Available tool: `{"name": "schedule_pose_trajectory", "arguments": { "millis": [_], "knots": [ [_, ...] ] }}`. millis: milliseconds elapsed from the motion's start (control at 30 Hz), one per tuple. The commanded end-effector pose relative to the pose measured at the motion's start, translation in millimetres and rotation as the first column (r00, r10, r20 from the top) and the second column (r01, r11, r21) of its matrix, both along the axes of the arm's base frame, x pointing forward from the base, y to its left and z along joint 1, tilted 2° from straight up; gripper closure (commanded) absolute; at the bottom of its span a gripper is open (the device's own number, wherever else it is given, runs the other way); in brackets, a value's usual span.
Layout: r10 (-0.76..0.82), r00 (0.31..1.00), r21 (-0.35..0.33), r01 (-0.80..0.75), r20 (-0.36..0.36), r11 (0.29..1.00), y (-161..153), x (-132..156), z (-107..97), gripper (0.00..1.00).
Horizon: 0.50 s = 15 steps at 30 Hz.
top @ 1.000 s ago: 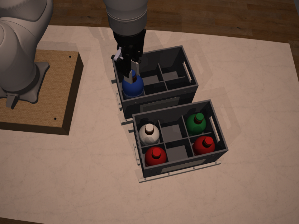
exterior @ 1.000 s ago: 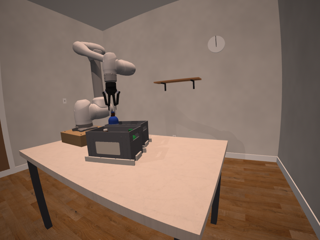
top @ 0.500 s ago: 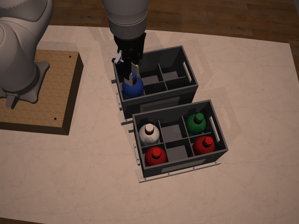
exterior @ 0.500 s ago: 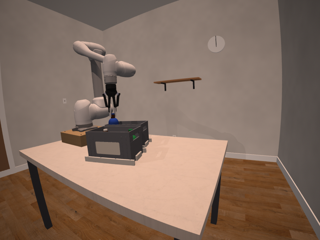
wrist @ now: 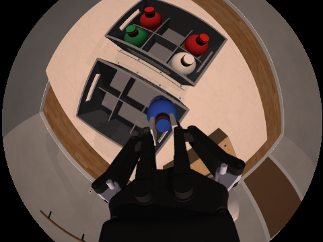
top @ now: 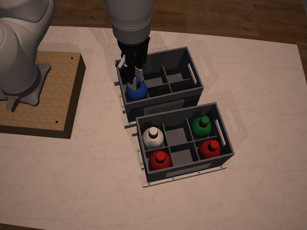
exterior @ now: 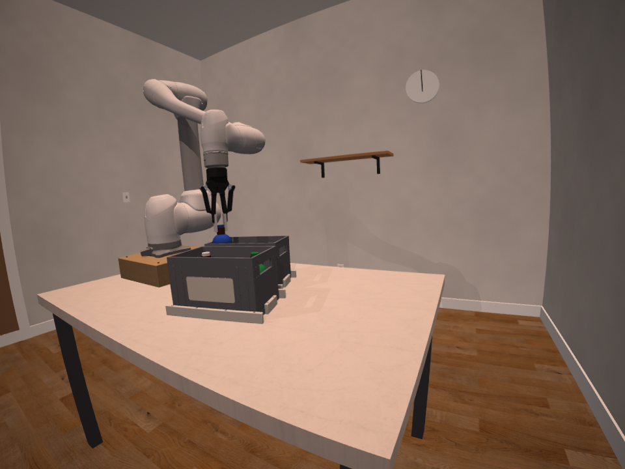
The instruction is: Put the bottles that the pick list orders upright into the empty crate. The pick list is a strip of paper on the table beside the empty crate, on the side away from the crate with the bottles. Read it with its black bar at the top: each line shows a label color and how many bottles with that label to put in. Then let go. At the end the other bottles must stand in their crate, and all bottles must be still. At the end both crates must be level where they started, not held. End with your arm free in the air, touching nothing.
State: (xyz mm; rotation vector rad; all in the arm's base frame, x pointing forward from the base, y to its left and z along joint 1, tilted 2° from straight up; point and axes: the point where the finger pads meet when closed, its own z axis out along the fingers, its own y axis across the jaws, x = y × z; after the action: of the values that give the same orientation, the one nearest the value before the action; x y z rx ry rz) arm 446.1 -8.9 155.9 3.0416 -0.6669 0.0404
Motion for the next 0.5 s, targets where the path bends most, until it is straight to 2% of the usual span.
{"name": "schedule_pose_trajectory", "arguments": {
  "millis": [0, 467],
  "knots": [
    [0.0, 1.0, 0.0, 0.0, 0.0, 1.0, 0, 0, -2, 1.0],
    [0.0, 1.0, 0.0, 0.0, 0.0, 1.0, 0, 0, -14, 1.0]
  ]
}}
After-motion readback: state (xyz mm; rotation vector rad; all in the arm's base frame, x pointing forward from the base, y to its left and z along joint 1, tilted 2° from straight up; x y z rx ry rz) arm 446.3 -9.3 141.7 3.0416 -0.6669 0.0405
